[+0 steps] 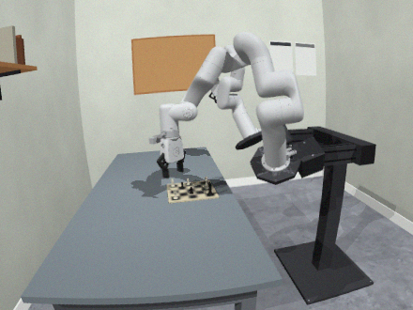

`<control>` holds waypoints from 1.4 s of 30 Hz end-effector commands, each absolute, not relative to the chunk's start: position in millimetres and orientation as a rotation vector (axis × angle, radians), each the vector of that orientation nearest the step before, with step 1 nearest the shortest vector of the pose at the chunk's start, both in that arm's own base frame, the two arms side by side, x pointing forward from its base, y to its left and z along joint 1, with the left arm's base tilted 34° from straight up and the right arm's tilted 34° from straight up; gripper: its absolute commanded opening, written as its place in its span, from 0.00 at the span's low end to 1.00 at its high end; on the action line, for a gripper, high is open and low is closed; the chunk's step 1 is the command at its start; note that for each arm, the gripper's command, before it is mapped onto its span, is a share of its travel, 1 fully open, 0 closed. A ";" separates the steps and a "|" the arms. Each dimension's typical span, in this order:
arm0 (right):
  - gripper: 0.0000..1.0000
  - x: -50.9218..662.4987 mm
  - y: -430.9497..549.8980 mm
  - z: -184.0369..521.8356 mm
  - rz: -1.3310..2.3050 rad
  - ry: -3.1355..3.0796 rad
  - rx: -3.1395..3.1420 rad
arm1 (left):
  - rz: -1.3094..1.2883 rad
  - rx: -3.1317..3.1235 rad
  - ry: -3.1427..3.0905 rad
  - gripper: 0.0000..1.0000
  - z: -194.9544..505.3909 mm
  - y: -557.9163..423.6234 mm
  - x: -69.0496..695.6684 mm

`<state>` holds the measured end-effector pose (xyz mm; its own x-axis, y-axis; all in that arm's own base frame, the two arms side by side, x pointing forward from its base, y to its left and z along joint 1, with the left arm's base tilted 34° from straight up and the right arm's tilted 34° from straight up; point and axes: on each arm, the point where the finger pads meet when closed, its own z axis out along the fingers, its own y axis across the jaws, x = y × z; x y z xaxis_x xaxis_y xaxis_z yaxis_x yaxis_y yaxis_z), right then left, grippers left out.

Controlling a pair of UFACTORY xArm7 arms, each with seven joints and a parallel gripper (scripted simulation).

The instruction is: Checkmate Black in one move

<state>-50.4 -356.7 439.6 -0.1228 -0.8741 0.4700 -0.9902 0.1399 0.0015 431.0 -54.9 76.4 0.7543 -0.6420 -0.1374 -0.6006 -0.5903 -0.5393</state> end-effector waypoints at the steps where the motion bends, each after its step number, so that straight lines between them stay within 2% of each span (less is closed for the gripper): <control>1: 1.00 -50.8 -356.8 441.4 0.451 -2.065 1.792 | -0.100 -2.378 0.932 1.00 79.1 -57.2 431.2; 22: 1.00 -50.8 -356.8 441.4 0.451 -2.065 1.792 | -0.100 -2.378 0.933 1.00 135.6 -90.4 413.2; 42: 1.00 -50.8 -356.8 441.4 0.451 -2.065 1.792 | -0.100 -2.378 0.933 1.00 139.4 -92.6 412.0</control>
